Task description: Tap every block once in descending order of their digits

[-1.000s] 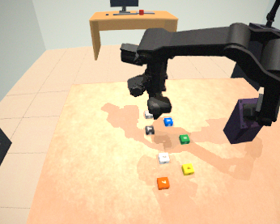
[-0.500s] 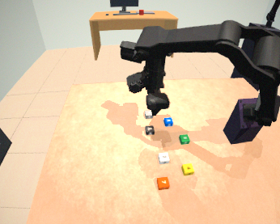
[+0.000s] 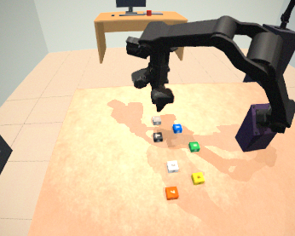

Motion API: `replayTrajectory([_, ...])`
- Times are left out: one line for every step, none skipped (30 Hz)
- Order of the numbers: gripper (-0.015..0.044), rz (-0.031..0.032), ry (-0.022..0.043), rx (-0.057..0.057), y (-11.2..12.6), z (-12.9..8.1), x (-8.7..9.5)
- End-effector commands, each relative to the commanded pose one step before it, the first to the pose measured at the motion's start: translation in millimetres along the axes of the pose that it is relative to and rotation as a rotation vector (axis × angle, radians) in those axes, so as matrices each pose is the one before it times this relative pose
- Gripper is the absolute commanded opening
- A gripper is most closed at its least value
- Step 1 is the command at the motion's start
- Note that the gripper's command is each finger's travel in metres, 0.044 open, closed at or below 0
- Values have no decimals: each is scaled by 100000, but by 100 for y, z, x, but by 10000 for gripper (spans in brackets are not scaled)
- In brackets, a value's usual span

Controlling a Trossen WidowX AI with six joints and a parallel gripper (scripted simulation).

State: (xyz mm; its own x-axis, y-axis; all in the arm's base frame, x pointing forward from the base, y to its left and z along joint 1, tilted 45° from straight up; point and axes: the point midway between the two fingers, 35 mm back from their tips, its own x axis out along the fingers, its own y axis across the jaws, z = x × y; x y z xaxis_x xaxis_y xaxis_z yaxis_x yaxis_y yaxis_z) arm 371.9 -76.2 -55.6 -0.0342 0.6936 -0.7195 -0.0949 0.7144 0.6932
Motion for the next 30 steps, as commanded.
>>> replayTrajectory([400, 437, 408, 1937, -3463, -1042, 75])
replayTrajectory([400, 0, 0, 0, 0, 0, 0])
replayTrajectory([400, 0, 0, 0, 0, 0, 0])
replayTrajectory([400, 0, 0, 0, 0, 0, 0])
replayTrajectory([400, 0, 0, 0, 0, 0, 0])
replayTrajectory([400, 0, 0, 0, 0, 0, 0])
replayTrajectory([400, 0, 0, 0, 0, 0, 0])
replayTrajectory([400, 0, 0, 0, 0, 0, 0])
replayTrajectory([400, 0, 0, 0, 0, 0, 0])
replayTrajectory([400, 0, 0, 0, 0, 0, 0])
replayTrajectory([400, 0, 0, 0, 0, 0, 0])
replayTrajectory([400, 0, 0, 0, 0, 0, 0])
replayTrajectory([400, 0, 0, 0, 0, 0, 0])
replayTrajectory([400, 0, 0, 0, 0, 0, 0])
replayTrajectory([400, 0, 0, 0, 0, 0, 0])
replayTrajectory([400, 0, 0, 0, 0, 0, 0])
replayTrajectory([400, 0, 0, 0, 0, 0, 0])
replayTrajectory([400, 0, 0, 0, 0, 0, 0])
replayTrajectory([400, 0, 0, 0, 0, 0, 0])
replayTrajectory([400, 0, 0, 0, 0, 0, 0])
replayTrajectory([400, 0, 0, 0, 0, 0, 0])
replayTrajectory([400, 0, 0, 0, 0, 0, 0])
replayTrajectory([400, 0, 0, 0, 0, 0, 0])
replayTrajectory([400, 0, 0, 0, 0, 0, 0])
replayTrajectory([400, 0, 0, 0, 0, 0, 0])
replayTrajectory([400, 0, 0, 0, 0, 0, 0])
replayTrajectory([400, 0, 4, 5, 57, -102, -15])
replayTrajectory([400, 1, 13, 15, 172, -308, -42])
replayTrajectory([400, 3, 22, 25, 292, -522, -61])
replayTrajectory([400, 7, 29, 32, 382, -683, -61])
